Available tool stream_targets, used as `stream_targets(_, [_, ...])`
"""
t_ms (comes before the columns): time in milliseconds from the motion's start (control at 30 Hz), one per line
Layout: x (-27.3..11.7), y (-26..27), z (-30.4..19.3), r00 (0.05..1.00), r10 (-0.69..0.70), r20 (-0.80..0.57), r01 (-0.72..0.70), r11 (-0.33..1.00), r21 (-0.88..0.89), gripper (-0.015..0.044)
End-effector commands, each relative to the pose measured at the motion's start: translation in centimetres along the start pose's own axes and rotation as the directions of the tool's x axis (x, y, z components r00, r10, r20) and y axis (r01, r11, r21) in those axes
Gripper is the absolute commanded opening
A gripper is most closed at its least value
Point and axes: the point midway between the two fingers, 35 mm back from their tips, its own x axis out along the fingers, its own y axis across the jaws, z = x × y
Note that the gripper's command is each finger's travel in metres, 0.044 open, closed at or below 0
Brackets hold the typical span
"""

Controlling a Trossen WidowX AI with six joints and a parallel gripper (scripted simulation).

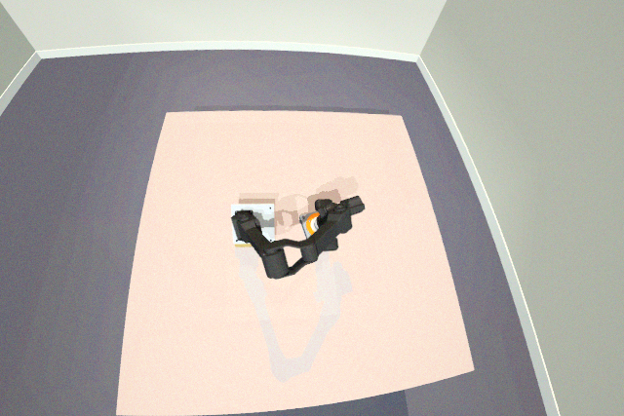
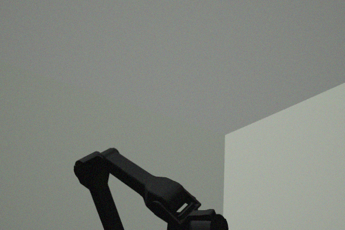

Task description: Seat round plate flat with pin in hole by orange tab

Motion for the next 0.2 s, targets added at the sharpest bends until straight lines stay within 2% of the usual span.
stream_targets(0, [0.08,0.04,0.0,1.0,-0.001,-0.001,0.001,1.0,-0.005,0.0])
stream_targets(167, [0.08,0.04,0.0,1.0,-0.001,-0.001,0.001,1.0,-0.005,0.0])
